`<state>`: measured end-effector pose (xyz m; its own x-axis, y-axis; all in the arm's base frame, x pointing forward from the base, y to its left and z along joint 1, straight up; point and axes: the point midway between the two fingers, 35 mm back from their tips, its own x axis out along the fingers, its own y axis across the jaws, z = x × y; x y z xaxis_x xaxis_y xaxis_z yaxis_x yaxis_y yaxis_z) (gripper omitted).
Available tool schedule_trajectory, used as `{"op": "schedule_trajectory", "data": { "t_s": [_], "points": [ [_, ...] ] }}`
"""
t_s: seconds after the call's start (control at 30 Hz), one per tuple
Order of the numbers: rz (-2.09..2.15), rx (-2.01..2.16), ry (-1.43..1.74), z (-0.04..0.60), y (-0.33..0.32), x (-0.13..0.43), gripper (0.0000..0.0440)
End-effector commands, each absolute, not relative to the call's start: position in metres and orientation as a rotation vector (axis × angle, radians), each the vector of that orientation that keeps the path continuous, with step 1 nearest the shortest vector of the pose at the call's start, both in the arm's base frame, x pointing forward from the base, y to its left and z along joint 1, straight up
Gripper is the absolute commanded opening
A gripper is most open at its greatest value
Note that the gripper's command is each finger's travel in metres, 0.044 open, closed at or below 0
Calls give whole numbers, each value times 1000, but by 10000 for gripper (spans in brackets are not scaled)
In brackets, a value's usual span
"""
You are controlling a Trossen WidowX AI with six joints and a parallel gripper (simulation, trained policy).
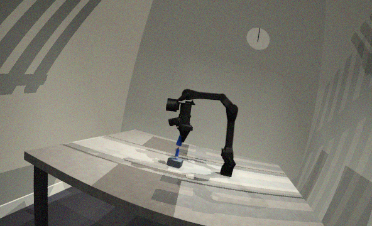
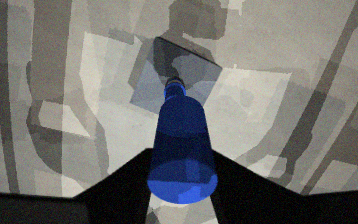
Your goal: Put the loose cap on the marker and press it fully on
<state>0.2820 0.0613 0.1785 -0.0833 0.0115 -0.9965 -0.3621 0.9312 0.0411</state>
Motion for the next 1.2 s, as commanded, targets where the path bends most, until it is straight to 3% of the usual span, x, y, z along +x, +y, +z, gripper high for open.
{"op": "schedule_trajectory", "data": {
  "t_s": [0.0,0.93,1.03,1.17],
  "points": [
    [316,-272,1638,177,65,281,0],
    [361,-289,1703,117,66,280,0],
    [361,-298,1716,110,64,278,79],
    [380,-296,1748,105,64,269,96]
  ]
}}
